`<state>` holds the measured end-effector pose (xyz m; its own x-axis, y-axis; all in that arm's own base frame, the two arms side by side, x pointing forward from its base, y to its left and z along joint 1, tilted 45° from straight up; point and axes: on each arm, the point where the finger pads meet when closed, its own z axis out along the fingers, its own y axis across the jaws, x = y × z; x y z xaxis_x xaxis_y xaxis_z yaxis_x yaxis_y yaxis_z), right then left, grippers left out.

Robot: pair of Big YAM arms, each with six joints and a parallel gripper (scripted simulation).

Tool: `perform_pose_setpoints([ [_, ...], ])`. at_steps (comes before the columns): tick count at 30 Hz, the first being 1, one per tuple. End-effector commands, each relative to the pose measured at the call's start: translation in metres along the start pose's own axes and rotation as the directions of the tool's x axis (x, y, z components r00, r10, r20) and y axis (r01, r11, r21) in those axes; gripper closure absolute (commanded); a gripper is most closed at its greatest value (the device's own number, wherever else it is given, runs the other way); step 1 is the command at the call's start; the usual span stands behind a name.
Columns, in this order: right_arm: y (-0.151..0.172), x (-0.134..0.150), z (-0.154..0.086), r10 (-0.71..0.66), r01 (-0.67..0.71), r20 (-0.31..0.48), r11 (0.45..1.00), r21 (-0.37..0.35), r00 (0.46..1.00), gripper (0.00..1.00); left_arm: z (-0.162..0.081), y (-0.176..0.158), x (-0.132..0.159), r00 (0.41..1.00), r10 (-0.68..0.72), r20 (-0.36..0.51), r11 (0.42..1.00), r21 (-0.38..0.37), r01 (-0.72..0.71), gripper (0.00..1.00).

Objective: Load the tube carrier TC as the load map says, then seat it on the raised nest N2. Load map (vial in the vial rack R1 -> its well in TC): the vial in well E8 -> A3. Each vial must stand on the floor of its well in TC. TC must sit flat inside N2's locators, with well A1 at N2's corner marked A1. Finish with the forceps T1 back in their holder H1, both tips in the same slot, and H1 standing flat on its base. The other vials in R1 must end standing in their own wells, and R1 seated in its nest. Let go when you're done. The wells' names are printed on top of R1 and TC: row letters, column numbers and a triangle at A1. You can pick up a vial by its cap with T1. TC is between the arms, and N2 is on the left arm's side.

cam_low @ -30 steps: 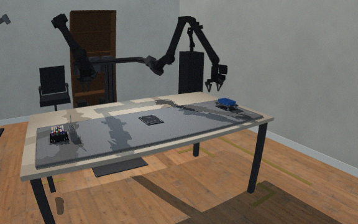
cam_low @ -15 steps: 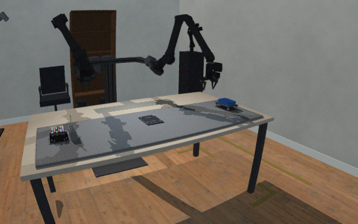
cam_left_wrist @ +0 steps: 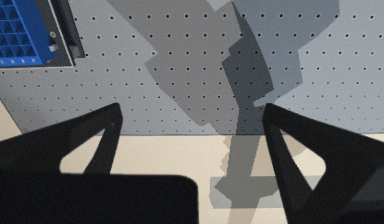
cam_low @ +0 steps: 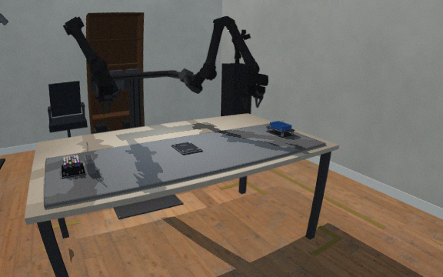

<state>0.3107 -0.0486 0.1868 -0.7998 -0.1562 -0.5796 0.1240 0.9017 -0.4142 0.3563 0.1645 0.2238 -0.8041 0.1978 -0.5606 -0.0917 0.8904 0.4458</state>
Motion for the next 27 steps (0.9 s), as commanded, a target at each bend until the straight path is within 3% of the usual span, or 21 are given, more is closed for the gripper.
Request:
perform_pose_setpoints([
  [1, -0.003, -0.010, -0.006, 0.017, -0.018, 0.018, 1.000, 0.002, 1.000, 0.76, -0.011, -0.014, 0.003, 1.000, -0.022, 0.007, 1.000, 0.008, 0.022, 0.00],
  [27, -0.003, -0.010, -0.006, 0.017, -0.018, 0.018, 1.000, 0.002, 1.000, 0.76, -0.043, -0.101, 0.025, 1.000, -0.022, 0.006, 1.000, 0.010, 0.022, 0.00],
])
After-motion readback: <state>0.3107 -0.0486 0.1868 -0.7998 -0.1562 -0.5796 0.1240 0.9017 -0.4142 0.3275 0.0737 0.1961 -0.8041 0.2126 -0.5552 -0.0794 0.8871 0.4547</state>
